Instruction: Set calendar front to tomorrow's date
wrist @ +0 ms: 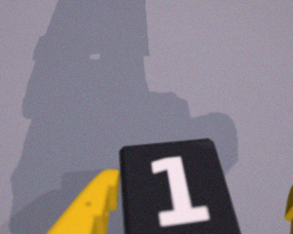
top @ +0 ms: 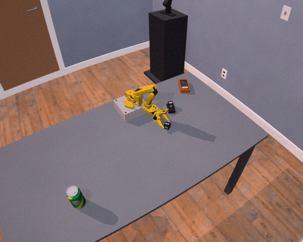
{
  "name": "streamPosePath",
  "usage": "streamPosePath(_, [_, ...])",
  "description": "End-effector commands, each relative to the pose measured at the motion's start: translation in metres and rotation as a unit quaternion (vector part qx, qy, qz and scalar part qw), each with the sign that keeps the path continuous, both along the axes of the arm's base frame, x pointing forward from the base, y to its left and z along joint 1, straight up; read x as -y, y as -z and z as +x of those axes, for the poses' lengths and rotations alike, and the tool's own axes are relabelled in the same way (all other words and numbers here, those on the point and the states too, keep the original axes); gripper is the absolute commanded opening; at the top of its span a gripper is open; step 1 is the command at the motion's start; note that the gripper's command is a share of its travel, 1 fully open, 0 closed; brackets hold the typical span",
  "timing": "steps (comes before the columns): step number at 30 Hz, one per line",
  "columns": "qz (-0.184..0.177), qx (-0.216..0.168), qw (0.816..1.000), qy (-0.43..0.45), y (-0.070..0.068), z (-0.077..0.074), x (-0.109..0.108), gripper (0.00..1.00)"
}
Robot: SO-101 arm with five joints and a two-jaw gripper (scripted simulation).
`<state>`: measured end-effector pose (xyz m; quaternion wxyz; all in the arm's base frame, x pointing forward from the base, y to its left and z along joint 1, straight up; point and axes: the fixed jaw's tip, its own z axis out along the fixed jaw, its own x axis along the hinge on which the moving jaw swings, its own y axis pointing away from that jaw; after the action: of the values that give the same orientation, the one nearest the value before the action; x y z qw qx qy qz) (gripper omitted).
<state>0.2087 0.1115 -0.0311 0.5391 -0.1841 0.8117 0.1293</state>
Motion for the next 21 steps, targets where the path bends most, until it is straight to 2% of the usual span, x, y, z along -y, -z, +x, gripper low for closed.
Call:
streamPosePath(1, [0.007, 0.002, 1.0, 0.007, 0.0, 0.002, 0.002, 0.36])
streamPosePath(9, [0.005, -0.002, 1.0, 0.007, -0.003, -0.002, 0.003, 0.36])
streamPosePath(21, [-0.011, -0.034, 0.999, 0.007, -0.018, -0.023, 0.014, 0.36])
